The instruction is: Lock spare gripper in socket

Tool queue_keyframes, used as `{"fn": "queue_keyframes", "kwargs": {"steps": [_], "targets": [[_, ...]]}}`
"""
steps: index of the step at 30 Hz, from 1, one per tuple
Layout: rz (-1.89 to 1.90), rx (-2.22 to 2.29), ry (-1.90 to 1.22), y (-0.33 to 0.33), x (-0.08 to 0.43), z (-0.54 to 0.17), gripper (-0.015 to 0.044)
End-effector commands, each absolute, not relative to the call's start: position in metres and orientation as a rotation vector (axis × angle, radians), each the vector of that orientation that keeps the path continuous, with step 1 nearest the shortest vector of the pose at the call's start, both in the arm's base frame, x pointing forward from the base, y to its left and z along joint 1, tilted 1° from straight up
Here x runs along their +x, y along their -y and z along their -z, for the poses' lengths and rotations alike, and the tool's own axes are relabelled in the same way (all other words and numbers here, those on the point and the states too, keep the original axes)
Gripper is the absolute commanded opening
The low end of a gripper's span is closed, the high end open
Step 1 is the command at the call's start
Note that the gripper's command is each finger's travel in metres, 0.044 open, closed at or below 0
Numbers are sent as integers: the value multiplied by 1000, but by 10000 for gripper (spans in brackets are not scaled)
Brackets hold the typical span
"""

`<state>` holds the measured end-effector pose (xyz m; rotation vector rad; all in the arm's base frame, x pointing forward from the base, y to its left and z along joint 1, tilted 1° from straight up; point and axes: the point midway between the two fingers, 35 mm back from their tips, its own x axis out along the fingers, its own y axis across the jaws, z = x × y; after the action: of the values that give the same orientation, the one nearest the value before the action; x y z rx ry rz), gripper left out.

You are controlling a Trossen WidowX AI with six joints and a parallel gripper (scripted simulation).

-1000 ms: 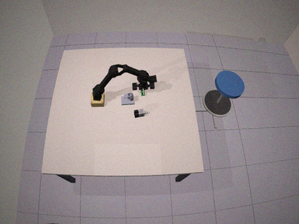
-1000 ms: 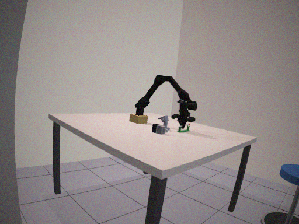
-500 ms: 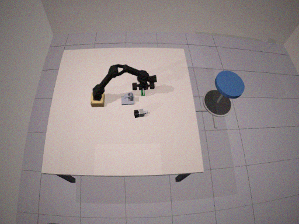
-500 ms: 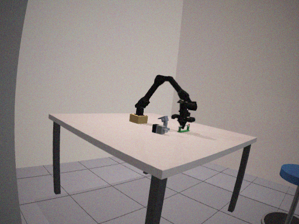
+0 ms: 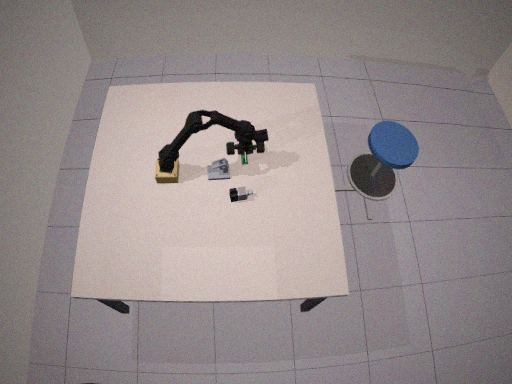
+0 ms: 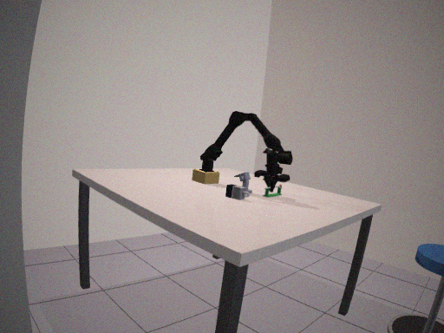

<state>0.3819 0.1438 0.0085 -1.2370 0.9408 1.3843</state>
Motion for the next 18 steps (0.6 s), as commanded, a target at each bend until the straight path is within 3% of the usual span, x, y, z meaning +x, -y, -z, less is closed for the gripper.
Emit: {"fn": "queue_keyframes", "kwargs": {"steps": [1, 10, 18], "targets": [[-1394, -1240, -943, -144, 381, -3, 0], [-1385, -1238, -940, -144, 382, -8, 0], [-1385, -1238, -940, -144, 382, -8, 210]]}}
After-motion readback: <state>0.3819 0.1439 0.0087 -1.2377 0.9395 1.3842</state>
